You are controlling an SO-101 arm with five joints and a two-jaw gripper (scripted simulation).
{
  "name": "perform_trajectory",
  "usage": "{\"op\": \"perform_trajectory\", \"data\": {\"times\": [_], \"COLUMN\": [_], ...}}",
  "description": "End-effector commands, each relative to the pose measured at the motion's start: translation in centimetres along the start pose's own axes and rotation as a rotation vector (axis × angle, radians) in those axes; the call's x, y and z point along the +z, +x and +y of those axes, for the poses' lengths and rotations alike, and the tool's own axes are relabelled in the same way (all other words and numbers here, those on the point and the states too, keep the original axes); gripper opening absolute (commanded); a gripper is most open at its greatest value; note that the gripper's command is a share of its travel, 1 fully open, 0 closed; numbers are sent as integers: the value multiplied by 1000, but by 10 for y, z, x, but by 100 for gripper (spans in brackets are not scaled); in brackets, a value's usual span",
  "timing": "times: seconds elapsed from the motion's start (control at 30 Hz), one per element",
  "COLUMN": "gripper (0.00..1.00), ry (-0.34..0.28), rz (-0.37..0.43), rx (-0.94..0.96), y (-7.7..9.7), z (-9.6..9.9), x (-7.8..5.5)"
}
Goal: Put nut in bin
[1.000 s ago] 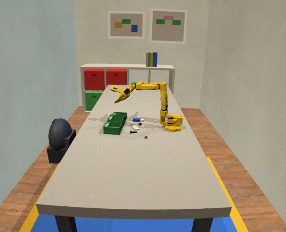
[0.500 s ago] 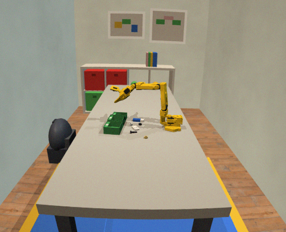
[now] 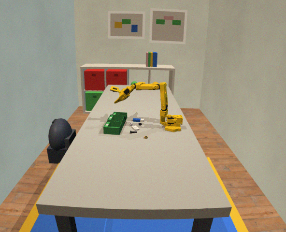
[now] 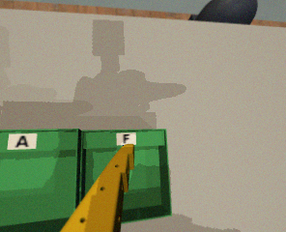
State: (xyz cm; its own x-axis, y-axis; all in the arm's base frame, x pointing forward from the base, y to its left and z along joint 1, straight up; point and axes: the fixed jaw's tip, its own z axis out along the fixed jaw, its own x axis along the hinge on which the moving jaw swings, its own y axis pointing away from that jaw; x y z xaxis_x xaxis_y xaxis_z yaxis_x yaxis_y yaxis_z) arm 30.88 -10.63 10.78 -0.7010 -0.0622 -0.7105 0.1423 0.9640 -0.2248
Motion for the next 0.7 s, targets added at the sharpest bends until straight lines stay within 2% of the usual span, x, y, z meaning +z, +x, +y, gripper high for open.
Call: {"op": "perform_trajectory", "data": {"times": [0.0,0.43,0.67], "gripper": [100,100,100], "ry": [23,-19,-30], "rz": [-46,86,119], "rx": [2,2,3], "y": [-11,21,29], "z": [-7,3,5], "x": [-2,24,30]}}
